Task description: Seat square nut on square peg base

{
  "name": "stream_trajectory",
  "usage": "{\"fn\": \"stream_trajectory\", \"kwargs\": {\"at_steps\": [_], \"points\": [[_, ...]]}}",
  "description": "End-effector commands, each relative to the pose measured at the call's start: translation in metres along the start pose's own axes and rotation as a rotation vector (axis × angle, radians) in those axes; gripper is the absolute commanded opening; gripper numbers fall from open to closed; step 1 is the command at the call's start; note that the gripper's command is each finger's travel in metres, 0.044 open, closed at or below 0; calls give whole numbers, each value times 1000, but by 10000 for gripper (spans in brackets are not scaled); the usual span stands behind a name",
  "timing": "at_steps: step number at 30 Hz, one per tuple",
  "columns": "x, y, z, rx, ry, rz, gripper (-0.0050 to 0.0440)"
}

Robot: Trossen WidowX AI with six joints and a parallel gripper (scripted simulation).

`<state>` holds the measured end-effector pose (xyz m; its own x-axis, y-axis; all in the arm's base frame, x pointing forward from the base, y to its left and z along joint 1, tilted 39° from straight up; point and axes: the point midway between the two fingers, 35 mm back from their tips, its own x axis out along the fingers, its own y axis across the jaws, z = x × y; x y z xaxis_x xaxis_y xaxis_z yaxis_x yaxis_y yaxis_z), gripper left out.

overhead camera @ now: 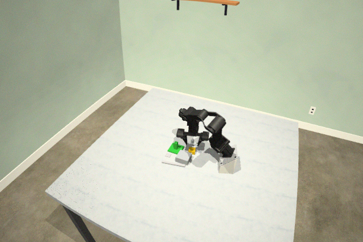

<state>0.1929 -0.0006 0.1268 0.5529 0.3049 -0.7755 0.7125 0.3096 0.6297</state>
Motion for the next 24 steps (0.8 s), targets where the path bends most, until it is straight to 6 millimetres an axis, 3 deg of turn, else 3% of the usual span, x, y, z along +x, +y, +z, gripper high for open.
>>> {"fn": "stream_trajectory", "kwargs": {"at_steps": [1, 24], "points": [[2, -1, 0, -20, -2, -3, 320], [37, -1, 1, -20, -2, -4, 320]]}}
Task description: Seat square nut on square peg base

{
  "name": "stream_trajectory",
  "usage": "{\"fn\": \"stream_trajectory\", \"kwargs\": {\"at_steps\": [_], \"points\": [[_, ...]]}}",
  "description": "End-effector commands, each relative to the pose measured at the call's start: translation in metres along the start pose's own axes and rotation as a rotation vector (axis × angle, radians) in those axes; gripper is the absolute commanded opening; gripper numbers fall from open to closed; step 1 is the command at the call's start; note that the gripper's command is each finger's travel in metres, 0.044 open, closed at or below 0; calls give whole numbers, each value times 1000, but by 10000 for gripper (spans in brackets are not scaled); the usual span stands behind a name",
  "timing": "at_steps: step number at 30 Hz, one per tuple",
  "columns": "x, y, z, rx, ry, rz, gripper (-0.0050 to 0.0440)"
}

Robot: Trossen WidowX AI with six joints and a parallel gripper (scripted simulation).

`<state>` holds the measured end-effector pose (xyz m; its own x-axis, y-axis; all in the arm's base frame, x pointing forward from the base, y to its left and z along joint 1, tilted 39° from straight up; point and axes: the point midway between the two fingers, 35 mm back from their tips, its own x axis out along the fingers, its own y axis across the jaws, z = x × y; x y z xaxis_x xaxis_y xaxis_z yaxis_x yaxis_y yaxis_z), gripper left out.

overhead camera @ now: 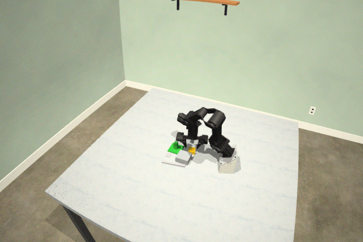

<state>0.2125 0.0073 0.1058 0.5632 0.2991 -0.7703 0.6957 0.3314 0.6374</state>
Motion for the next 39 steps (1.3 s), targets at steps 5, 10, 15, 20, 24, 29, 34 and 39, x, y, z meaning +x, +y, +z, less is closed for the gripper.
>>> {"fn": "stream_trajectory", "kwargs": {"at_steps": [5, 10, 15, 20, 24, 29, 34, 39], "points": [[15, -4, -1, 7, 7, -13, 320], [23, -4, -2, 8, 7, -12, 320], [25, -4, -2, 8, 7, -12, 320], [25, -4, -2, 8, 7, -12, 269], [25, -4, -2, 8, 7, -12, 243], [25, -4, -2, 8, 7, -12, 223], [25, -4, -2, 8, 7, -12, 189], [25, -4, -2, 8, 7, -12, 156]]}}
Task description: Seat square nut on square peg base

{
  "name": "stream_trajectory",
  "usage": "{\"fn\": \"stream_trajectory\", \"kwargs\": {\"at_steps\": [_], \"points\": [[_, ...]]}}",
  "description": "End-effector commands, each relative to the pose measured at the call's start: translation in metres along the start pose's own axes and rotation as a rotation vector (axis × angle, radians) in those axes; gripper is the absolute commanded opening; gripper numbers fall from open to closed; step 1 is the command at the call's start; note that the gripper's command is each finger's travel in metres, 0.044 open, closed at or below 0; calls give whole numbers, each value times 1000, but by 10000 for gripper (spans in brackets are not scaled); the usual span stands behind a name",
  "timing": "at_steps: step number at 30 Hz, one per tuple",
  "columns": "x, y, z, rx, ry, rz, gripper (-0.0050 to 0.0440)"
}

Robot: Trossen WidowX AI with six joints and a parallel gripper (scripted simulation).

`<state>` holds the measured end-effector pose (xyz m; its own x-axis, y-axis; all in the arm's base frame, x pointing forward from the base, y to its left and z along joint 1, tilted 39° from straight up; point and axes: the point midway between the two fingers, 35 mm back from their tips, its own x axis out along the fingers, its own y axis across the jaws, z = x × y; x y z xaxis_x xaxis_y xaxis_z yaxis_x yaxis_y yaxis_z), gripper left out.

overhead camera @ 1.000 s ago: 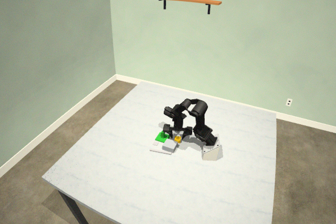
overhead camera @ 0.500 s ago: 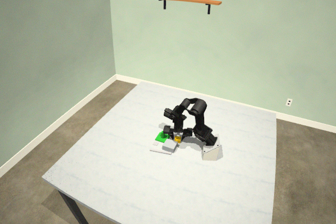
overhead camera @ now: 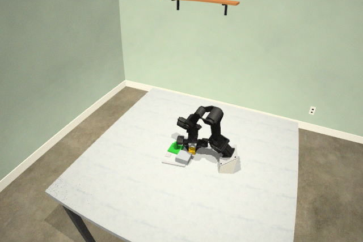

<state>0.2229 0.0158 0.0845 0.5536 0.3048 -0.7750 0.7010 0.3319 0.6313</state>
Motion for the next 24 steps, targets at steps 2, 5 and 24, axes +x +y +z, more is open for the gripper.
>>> {"fn": "stream_trajectory", "kwargs": {"at_steps": [2, 5, 24], "points": [[0, -1, 0, 5, -2, -4, 108], [-2, 0, 1, -1, -2, -7, 36], [-38, 0, 9, -33, 2, -31, 0]]}}
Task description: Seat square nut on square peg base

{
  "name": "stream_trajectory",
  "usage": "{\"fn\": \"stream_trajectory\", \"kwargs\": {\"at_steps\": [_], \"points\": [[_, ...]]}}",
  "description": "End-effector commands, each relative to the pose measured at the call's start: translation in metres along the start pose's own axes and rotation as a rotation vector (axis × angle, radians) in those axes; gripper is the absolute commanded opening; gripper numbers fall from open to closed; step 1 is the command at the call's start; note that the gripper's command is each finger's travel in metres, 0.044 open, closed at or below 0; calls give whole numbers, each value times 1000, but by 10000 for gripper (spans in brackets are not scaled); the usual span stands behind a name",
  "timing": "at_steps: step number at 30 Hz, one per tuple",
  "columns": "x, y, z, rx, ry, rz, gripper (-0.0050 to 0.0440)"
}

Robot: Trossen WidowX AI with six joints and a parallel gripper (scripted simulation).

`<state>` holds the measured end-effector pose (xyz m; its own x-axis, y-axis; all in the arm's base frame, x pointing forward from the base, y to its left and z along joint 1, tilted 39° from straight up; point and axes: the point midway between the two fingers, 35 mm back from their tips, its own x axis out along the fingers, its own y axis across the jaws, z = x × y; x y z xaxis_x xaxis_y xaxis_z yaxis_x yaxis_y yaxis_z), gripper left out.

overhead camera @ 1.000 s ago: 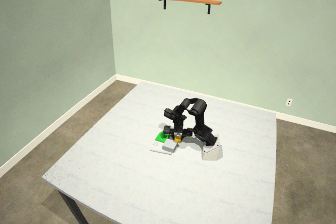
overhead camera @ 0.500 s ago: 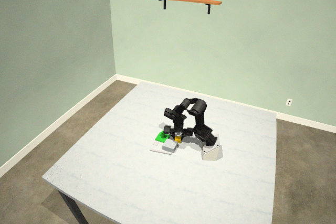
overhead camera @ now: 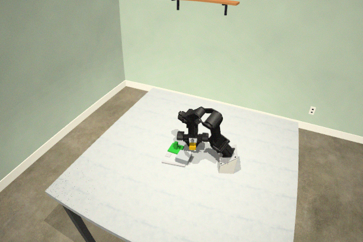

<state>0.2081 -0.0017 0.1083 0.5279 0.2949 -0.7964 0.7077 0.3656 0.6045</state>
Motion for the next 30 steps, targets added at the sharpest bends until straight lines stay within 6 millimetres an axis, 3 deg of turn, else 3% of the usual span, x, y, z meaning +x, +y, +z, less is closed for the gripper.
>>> {"fn": "stream_trajectory", "kwargs": {"at_steps": [1, 15, 30], "points": [[-9, 1, 1, -6, -1, 2, 0], [-54, -3, 1, 13, 1, 7, 0], [-90, -2, -9, 32, -4, 31, 0]]}}
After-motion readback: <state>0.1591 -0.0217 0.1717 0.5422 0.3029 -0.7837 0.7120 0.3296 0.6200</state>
